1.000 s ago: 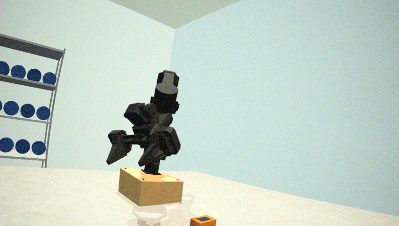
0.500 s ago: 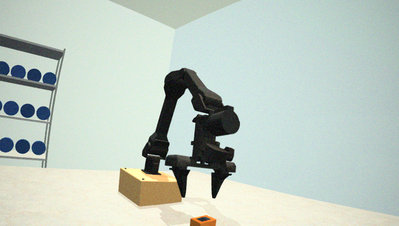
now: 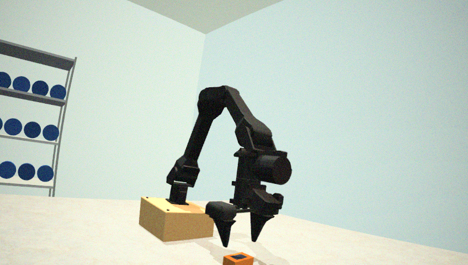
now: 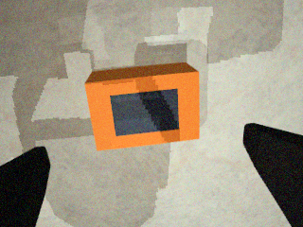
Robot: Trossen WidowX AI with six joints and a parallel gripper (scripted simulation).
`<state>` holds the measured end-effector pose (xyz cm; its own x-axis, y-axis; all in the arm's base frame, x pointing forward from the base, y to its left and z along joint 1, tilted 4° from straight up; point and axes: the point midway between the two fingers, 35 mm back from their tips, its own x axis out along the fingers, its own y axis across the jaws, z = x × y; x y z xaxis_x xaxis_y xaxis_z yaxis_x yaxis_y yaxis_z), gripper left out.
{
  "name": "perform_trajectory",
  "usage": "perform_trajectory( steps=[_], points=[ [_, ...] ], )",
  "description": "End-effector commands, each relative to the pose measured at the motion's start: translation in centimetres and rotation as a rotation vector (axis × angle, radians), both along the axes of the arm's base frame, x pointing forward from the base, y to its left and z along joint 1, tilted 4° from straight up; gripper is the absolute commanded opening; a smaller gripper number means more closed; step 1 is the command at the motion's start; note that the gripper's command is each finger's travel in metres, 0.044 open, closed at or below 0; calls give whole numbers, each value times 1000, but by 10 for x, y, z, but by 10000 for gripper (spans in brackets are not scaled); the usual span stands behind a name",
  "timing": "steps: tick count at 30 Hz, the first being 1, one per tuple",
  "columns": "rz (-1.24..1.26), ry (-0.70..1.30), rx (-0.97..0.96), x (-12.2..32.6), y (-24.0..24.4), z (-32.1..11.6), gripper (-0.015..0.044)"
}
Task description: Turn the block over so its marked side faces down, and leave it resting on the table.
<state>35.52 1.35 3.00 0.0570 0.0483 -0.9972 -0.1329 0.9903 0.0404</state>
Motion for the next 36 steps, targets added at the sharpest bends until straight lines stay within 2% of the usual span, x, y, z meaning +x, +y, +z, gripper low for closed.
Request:
perform_trajectory(
  steps=[1, 27, 33, 36],
  points=[
    [4, -10, 3, 2, 0, -8, 440],
    [4, -9, 3, 5, 2, -49, 440],
    [4, -9, 3, 5, 2, -49, 282],
    [4, -9, 3, 5, 2, -49, 263]
  ],
)
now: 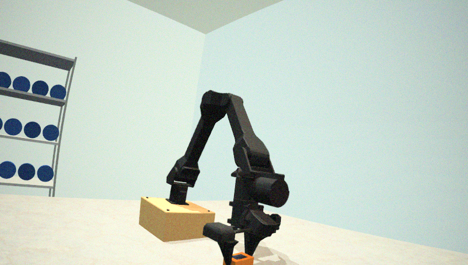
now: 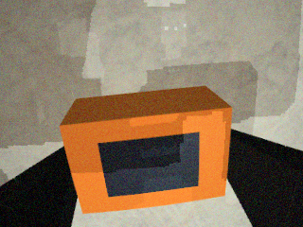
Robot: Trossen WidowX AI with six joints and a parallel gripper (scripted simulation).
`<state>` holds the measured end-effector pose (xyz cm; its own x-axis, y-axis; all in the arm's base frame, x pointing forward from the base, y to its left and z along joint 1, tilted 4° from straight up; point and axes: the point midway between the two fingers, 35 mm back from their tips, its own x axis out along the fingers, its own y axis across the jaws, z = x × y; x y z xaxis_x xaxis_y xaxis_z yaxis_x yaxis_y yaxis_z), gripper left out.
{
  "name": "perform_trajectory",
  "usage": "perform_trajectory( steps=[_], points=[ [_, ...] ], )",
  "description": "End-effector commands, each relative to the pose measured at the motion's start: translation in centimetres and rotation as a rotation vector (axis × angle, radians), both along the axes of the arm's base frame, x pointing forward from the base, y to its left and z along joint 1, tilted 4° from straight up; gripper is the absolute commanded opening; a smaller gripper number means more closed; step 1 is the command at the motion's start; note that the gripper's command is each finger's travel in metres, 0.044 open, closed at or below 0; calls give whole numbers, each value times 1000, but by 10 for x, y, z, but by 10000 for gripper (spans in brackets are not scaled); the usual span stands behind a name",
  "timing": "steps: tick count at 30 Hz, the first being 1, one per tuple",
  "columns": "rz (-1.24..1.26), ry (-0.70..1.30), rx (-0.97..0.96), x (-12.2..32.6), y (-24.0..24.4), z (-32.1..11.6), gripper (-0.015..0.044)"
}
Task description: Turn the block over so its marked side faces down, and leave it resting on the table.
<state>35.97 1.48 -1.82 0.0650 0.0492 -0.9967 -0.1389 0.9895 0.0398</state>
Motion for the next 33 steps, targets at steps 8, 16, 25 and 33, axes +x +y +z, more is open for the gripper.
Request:
perform_trajectory(
  steps=[8, 16, 25, 33],
  points=[
    [-2, -1, 3, 0, 0, 0, 209],
    [-2, -1, 3, 0, 0, 0, 156],
    [-2, -1, 2, -2, -1, 30, 0],
    [-7, -73, 13, 0, -1, 25, 0]
  ],
)
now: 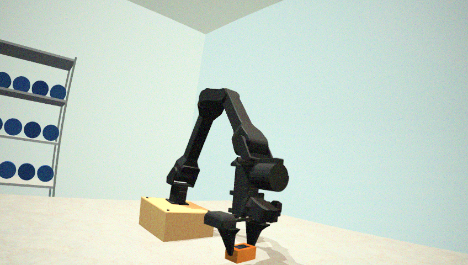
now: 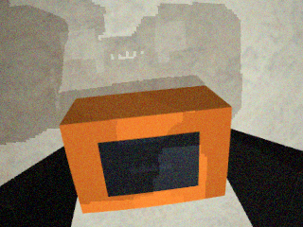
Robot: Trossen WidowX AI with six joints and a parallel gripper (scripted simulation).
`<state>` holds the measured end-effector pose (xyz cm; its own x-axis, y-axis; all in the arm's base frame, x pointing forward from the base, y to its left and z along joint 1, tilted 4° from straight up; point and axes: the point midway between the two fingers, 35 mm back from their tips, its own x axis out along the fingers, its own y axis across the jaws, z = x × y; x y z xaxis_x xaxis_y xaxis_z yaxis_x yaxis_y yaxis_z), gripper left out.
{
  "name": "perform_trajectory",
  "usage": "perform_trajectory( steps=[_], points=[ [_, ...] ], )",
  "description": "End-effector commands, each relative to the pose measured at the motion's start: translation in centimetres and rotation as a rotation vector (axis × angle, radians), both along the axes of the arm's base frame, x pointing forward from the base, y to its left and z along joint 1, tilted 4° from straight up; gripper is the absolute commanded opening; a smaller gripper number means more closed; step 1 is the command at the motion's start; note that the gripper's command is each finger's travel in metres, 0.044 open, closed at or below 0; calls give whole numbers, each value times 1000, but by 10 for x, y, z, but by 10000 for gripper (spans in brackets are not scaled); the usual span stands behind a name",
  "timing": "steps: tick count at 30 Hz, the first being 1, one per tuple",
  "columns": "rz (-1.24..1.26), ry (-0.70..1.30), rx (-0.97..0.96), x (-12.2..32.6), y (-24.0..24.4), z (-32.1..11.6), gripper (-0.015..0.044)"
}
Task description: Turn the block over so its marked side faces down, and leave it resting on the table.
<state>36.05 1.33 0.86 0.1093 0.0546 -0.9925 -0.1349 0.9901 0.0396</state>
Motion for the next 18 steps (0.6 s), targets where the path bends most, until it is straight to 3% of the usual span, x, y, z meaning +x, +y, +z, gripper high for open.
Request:
perform_trajectory(
  steps=[1, 18],
  points=[
    [-2, -45, 10, 0, 0, -3, 0],
    [-16, -319, 48, 0, 0, -10, 0]
  ],
)
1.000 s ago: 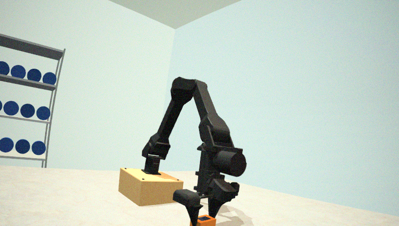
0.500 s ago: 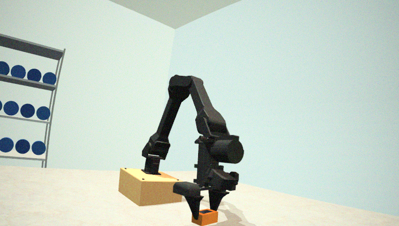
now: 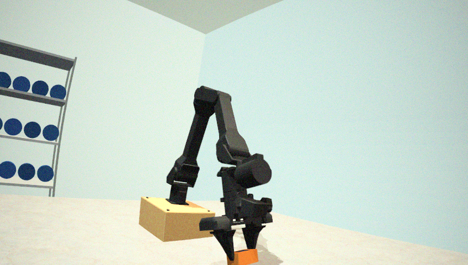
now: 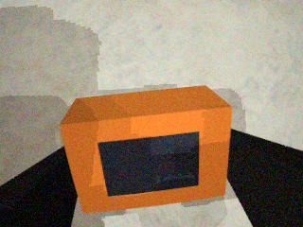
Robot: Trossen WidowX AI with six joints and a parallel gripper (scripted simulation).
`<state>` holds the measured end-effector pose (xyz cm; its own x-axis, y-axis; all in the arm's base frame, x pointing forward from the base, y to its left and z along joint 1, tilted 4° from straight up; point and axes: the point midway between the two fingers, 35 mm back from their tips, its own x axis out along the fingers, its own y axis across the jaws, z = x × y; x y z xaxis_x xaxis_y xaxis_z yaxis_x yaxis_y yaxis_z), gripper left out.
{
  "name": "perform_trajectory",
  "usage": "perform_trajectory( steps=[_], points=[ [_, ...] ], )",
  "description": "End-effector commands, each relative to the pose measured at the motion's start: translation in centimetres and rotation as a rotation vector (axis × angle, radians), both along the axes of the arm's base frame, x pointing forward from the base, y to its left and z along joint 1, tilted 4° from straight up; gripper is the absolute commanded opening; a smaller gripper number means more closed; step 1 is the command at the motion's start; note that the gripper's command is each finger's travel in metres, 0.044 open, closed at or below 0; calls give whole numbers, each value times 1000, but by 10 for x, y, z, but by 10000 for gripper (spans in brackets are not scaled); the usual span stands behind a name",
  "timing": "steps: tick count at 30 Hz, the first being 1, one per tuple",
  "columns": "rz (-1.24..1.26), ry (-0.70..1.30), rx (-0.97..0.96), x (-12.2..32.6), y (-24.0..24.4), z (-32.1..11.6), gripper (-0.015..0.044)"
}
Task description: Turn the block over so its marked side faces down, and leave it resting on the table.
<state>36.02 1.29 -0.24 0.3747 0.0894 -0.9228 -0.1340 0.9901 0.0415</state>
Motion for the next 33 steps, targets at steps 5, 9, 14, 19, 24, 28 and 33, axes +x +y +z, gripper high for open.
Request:
perform_trajectory(
  steps=[5, 9, 14, 19, 24, 28, 33],
  points=[
    [-5, -125, 19, -3, 0, 2, 0],
    [-6, -189, 27, -6, 0, 4, 0],
    [-7, -229, 32, -8, 0, 5, 0],
    [-10, -275, 38, -2, 0, -3, 0],
    [-13, -341, 46, 5, 0, -13, 0],
    [-16, -394, 52, 8, 0, -20, 0],
    [-18, -460, 61, 10, 0, -26, 0]
  ],
)
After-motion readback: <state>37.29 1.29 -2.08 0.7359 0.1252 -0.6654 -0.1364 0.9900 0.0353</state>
